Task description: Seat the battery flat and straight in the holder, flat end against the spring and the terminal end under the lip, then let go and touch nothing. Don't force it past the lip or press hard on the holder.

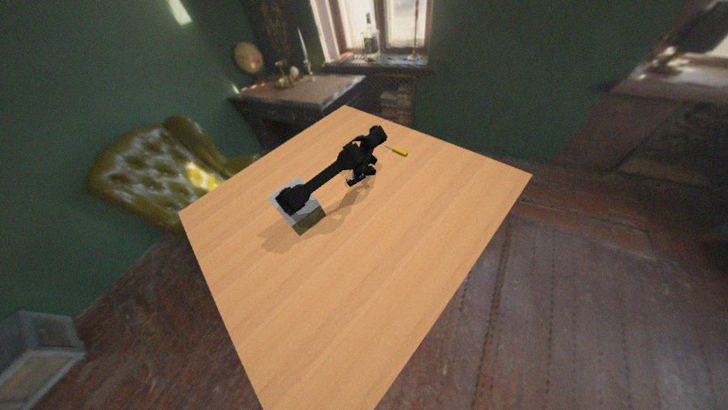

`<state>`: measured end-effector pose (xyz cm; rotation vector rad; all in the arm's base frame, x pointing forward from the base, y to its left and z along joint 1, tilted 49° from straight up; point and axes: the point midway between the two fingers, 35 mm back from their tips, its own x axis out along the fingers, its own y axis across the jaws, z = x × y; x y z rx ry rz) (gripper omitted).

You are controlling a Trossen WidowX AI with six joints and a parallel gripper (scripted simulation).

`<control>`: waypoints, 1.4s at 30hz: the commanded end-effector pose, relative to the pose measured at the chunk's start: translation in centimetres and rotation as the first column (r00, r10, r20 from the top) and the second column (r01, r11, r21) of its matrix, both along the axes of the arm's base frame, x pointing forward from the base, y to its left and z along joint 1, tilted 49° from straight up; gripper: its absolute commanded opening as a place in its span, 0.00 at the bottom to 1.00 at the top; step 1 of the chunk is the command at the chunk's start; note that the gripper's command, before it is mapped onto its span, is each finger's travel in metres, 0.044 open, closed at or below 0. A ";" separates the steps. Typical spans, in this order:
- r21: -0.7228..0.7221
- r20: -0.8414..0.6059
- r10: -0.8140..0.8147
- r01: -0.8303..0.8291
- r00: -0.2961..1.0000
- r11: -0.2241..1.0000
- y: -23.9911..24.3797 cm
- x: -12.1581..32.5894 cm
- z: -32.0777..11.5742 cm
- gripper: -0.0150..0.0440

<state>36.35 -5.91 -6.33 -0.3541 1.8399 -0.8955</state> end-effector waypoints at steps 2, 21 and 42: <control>-0.003 0.032 0.024 -0.024 0.999 1.000 -0.1 0.5 -0.1 0.36; -0.007 0.084 0.080 -0.080 0.993 0.997 -0.1 0.4 -0.6 0.36; -0.017 0.133 0.141 -0.140 0.981 0.990 -0.3 0.2 -0.9 0.36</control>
